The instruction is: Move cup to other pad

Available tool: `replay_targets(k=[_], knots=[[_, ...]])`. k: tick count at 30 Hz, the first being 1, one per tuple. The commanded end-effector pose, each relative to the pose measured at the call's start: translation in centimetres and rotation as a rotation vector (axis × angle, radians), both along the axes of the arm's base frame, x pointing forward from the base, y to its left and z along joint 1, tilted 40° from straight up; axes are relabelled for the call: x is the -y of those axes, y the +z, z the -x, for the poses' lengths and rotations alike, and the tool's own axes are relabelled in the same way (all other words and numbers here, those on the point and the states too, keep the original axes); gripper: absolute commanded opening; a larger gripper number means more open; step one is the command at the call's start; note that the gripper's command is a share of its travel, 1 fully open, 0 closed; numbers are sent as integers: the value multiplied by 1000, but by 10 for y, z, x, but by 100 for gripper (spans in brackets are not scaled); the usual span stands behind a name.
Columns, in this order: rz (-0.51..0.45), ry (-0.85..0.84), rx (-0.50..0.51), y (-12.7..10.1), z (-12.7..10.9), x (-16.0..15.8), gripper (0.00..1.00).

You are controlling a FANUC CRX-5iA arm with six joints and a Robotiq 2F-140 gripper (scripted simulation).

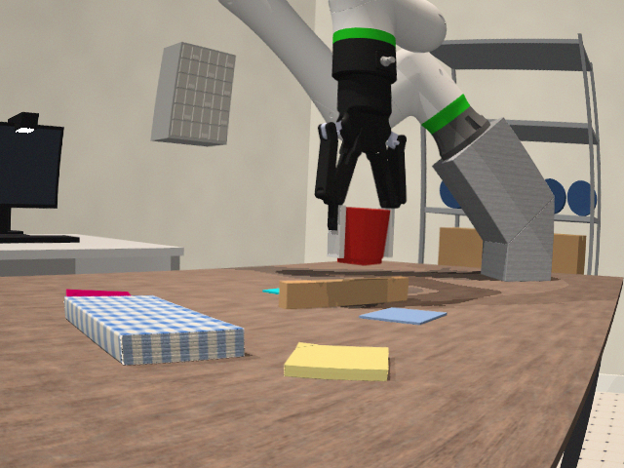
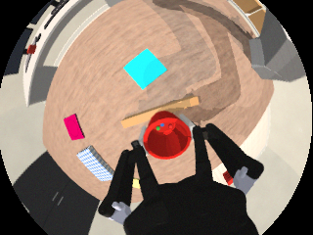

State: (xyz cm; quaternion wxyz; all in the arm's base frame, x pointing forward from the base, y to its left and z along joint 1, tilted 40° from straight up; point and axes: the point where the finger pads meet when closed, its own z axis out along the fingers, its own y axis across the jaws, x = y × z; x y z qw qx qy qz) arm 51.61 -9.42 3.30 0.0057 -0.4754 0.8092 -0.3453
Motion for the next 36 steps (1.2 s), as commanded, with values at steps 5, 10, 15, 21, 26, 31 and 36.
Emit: replay_targets(k=[5, 10, 15, 21, 26, 31, 36], knots=[[-1, 1, 1, 14, 22, 31, 49], [-1, 1, 1, 20, 33, 46, 49], [-1, 1, 1, 25, 43, 60, 49], [-1, 1, 1, 33, 56, 78, 49], [-1, 1, 1, 38, 64, 91, 49], [-1, 1, 1, 40, 69, 97, 49], [-1, 1, 1, 43, 74, 104, 49]])
